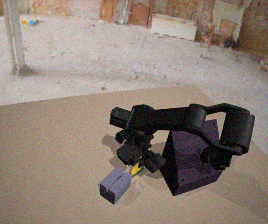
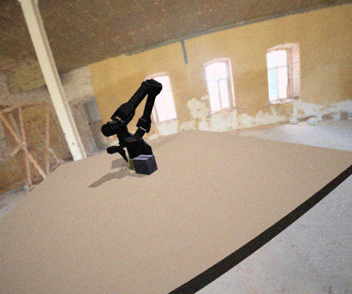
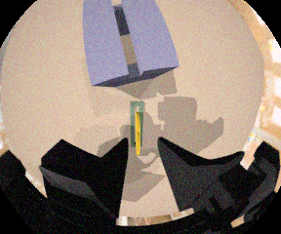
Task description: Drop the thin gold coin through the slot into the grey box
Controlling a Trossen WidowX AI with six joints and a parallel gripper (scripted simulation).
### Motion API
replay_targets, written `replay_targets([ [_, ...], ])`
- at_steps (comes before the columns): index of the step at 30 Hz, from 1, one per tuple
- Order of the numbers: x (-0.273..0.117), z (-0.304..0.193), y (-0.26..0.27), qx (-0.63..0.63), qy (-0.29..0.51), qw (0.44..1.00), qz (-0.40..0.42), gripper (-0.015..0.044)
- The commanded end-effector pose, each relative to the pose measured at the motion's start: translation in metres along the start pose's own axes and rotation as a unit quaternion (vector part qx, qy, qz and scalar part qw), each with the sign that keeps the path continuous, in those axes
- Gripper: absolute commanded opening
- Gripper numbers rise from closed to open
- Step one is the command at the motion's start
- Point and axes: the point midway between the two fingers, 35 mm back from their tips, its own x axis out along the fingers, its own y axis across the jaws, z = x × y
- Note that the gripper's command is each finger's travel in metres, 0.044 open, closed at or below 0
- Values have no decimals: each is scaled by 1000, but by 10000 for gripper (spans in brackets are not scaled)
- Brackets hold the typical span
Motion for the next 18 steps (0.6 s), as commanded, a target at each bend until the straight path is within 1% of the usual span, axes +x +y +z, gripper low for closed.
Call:
replay_targets([
  [1,8,-1,2,4,0,1000,5,161],
  [18,35,-2,5,4,-1,1000,6,161],
])
